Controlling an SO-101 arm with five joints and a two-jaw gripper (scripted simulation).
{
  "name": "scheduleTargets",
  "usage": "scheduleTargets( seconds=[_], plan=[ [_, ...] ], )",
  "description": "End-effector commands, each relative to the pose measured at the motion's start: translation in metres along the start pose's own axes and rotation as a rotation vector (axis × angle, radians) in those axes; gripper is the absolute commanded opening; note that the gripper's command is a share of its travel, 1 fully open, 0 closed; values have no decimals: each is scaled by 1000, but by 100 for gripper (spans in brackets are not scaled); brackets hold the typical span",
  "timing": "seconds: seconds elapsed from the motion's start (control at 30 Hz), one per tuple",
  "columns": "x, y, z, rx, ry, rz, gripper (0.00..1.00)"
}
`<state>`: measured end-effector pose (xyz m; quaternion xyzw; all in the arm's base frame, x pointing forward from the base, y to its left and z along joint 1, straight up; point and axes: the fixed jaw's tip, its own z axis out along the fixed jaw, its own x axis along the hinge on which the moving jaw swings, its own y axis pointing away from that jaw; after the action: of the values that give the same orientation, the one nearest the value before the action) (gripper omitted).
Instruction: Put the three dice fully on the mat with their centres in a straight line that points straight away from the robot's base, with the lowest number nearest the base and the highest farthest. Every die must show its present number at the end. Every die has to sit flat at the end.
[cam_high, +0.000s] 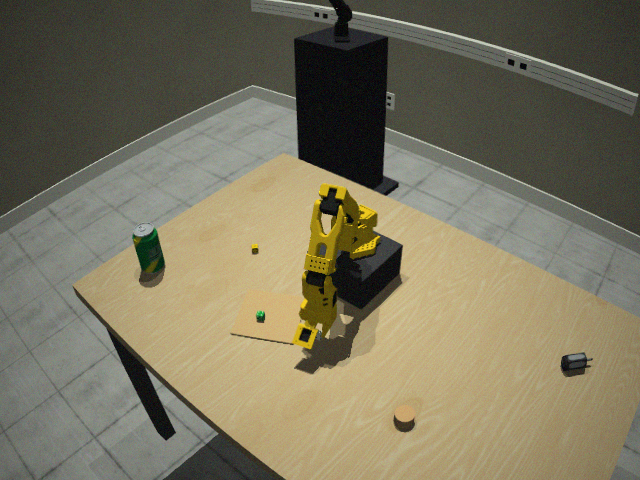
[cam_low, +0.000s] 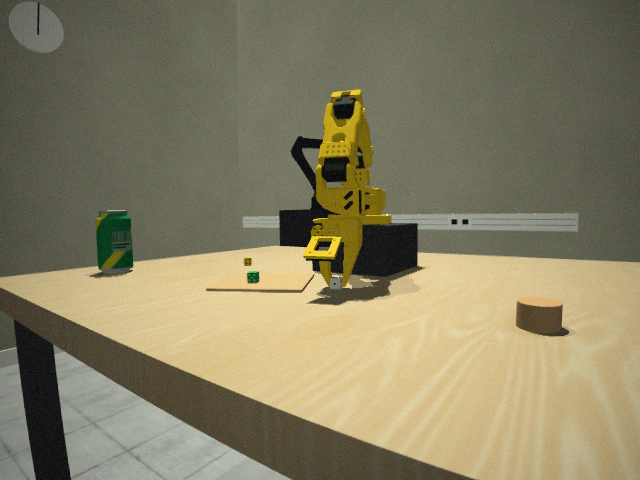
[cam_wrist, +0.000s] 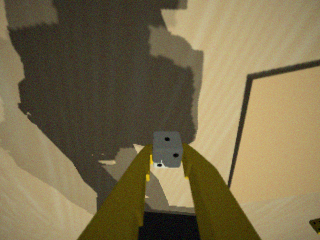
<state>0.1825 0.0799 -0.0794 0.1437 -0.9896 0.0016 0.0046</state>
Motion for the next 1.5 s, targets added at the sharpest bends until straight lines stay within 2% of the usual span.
scheduleTargets(
  seconds=[0.0, 0.23, 0.47, 0.53, 0.73, 0.87, 1.23, 1.33, 1.47],
  plan=[
    [1, -1, 2, -1, 3, -1, 0],
    [0, -1, -4, -1, 3, -1, 0],
    [-1, 0, -23, -1, 3, -1, 0],
    [-1, 0, -23, -1, 3, -1, 0],
    [-1, 1, -39, -1, 3, -1, 0],
    [0, 1, -45, -1, 3, -1, 0],
    [-1, -1, -47, -1, 3, 10, 0],
    [-3, -9, -47, -1, 3, 50, 0],
    [-6, -30, -46, -2, 4, 153, 0]
  ],
)
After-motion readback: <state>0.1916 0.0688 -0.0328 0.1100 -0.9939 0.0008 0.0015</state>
